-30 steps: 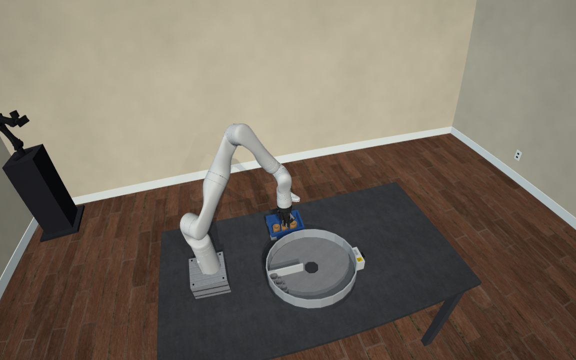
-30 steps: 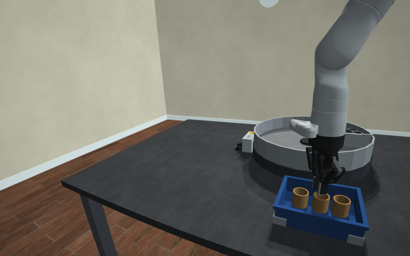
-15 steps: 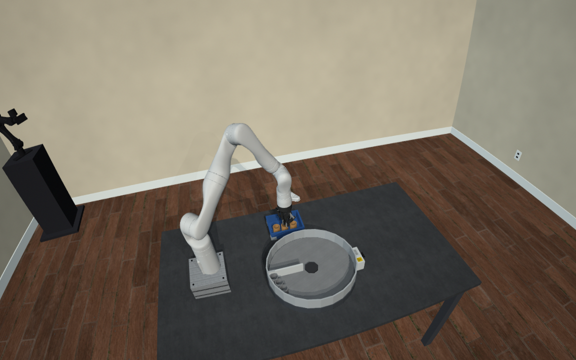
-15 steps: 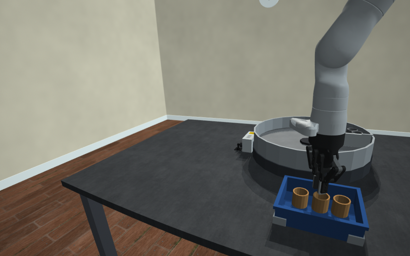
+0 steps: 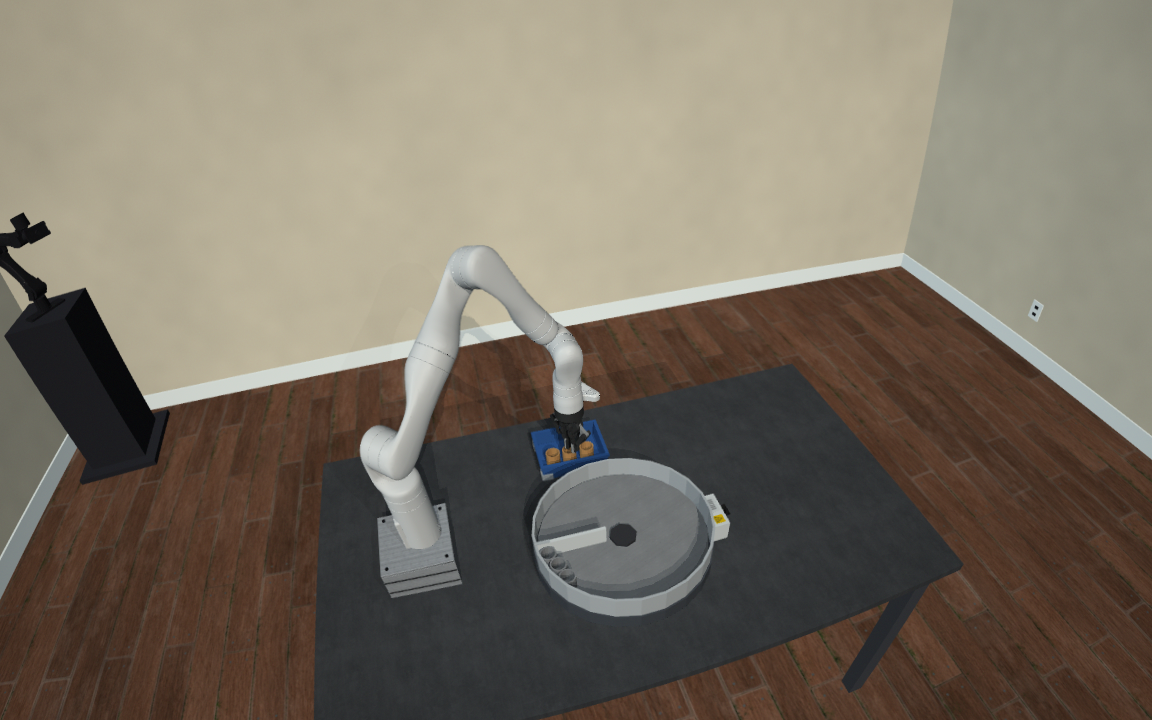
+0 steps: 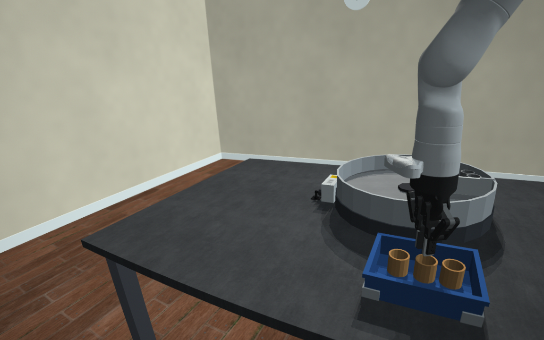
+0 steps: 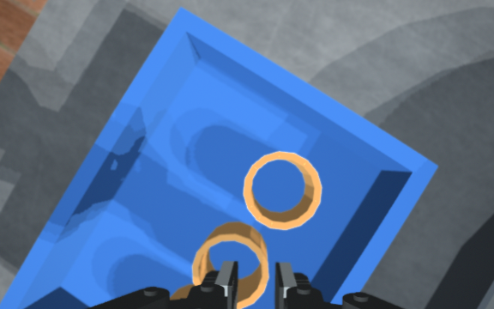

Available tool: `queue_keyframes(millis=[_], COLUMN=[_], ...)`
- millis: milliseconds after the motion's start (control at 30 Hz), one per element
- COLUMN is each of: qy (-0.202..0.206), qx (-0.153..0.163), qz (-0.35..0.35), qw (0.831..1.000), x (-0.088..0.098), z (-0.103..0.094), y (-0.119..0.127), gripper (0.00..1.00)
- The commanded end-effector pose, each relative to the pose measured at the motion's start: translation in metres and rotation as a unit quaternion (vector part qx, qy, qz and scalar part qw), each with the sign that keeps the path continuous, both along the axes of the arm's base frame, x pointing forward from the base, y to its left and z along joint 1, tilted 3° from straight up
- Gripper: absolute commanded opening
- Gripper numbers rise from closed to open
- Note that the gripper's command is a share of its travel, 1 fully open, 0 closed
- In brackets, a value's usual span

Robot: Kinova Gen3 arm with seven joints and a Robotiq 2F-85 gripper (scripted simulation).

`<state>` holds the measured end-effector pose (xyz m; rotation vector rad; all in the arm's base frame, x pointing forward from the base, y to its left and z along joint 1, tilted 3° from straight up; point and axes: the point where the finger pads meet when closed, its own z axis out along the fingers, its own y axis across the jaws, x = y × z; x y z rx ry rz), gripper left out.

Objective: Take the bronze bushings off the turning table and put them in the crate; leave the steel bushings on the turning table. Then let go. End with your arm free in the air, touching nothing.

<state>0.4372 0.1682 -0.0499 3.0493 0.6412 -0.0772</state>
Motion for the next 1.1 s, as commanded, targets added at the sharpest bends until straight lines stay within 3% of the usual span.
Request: queue_keyframes(millis=[0,100,500,667,1067], qy=[-0.003,-0.003,-0.003,-0.002,-0.002], qx=[0.001,0.001,0.001,0.001,0.001], qz=[0.000,0.000,0.000,0.000,0.000], qw=[1.000,1.000,1.000,1.000,1.000], x=[0.002,0.003,0.003,0.005,0.005], z=[0.016,0.040,0.040,0.080,0.080], y=[0.001,0.002,0.002,0.003,0.003], gripper=[0.19,0.19,0.19,0.19,0.19])
